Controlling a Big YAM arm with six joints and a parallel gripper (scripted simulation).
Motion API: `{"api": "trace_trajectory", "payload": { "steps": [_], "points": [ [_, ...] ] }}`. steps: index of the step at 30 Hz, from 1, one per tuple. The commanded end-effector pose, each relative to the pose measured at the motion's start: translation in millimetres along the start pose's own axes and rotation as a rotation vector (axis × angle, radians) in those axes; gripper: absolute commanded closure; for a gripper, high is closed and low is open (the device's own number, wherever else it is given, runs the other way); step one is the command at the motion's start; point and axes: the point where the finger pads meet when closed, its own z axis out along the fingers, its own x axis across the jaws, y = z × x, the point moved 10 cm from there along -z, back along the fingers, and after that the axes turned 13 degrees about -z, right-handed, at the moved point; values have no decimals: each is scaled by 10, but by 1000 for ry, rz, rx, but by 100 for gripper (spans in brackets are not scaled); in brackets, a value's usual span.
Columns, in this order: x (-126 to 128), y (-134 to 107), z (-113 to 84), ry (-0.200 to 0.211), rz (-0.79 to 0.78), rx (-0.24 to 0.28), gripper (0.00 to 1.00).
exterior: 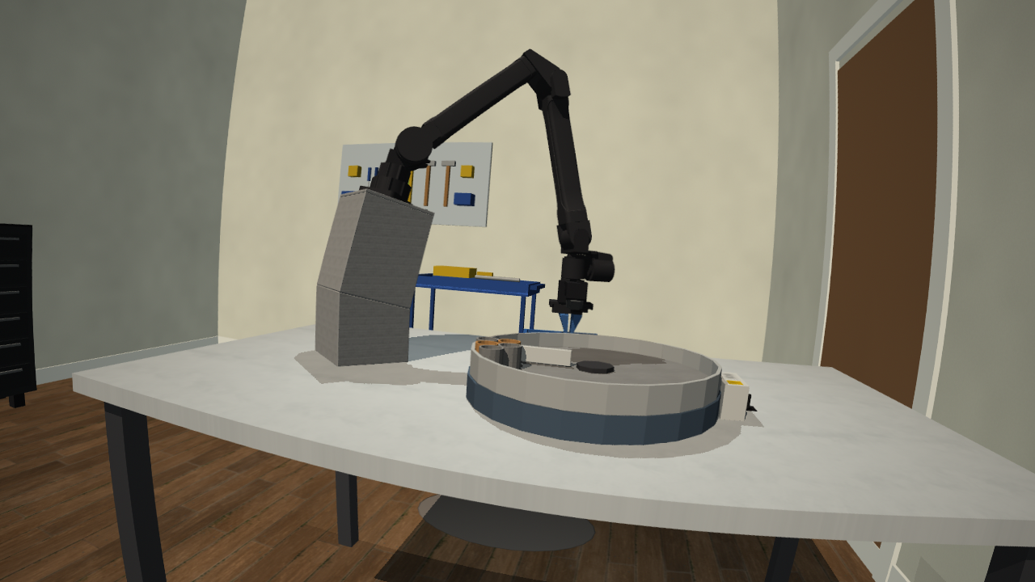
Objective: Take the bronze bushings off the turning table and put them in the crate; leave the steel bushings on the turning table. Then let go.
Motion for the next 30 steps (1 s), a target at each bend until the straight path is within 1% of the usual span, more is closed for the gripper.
{"api": "trace_trajectory", "payload": {
  "steps": [1, 30],
  "points": [
    [116, -41, -22, 18, 1, -3, 100],
    [93, -33, -14, 7, 2, -5, 100]
  ]
}}
